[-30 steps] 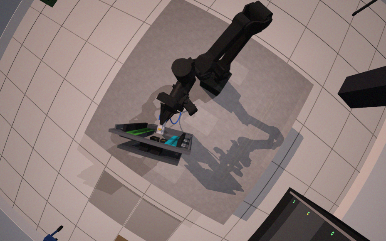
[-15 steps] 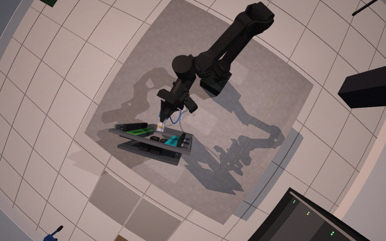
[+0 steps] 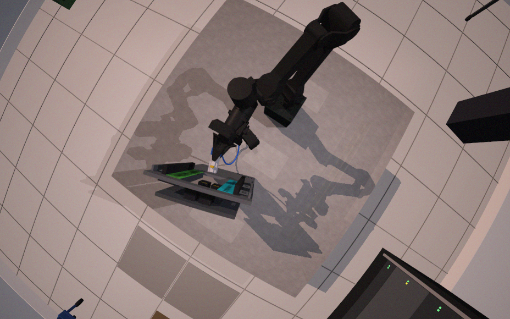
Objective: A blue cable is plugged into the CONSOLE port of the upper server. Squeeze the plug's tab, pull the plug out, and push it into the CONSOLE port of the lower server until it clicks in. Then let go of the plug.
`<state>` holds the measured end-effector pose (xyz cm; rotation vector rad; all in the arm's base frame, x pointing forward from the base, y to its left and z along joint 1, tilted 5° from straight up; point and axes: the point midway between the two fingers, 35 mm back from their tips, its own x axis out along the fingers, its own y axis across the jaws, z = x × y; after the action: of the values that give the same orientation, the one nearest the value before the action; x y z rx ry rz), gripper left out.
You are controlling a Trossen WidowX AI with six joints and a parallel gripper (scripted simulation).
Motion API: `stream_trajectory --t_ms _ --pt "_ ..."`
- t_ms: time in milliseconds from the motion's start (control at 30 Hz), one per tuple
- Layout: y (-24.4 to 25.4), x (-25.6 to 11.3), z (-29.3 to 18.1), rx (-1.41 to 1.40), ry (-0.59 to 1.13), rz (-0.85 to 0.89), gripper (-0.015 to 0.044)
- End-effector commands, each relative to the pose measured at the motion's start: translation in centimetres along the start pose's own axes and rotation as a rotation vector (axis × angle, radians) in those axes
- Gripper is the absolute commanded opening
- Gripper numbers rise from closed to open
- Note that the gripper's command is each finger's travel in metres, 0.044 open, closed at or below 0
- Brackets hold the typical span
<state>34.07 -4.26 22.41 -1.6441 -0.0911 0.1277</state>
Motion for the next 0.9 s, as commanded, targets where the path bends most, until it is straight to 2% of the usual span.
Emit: stream_trajectory --t_ms 0,533,867 --pt "1.4 0.1 0.0 -0.005 -0.003 -0.001 0.0000" --pt "6.8 -0.4 0.3 -0.005 -0.003 0.001 0.0000" --pt "6.8 -0.2 0.6 -0.002 0.015 -0.003 0.0000"
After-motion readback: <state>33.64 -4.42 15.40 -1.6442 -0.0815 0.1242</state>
